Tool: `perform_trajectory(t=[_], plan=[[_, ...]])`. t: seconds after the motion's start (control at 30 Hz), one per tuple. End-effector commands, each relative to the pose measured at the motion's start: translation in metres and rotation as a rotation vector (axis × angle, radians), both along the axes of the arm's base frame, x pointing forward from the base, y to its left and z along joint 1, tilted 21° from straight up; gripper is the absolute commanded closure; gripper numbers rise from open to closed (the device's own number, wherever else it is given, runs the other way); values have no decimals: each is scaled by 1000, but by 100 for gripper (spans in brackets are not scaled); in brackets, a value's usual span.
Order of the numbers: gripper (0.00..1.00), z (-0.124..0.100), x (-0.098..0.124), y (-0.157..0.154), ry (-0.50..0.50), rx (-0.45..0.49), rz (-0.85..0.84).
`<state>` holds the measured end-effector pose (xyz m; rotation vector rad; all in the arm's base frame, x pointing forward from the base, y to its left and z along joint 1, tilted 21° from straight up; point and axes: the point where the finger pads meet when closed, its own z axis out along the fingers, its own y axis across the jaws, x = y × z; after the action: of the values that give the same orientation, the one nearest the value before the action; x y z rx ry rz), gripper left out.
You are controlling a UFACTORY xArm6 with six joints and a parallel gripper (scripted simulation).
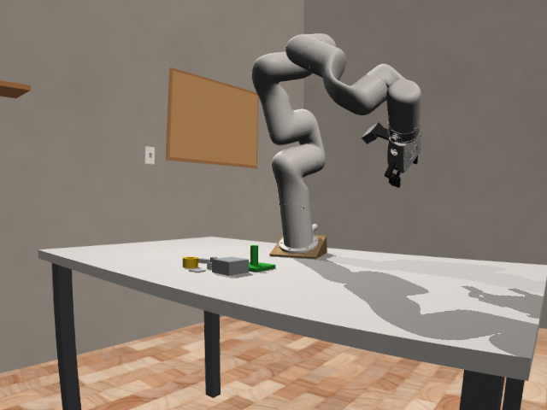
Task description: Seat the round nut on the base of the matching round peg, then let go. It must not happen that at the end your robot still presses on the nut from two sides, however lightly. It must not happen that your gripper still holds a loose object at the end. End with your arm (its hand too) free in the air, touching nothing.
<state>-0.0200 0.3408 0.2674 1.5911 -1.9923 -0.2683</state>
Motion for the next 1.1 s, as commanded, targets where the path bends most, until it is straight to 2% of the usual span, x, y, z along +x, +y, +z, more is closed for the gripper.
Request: perform_trajectory(t=[0.0,0.53,0.57,1.07], plan=[[0,1,0,1,-1,3,0],[0,1,0,1,-1,3,0],[40,1,0,1,-1,3,0],[40,0,8,1,1,30,9]])
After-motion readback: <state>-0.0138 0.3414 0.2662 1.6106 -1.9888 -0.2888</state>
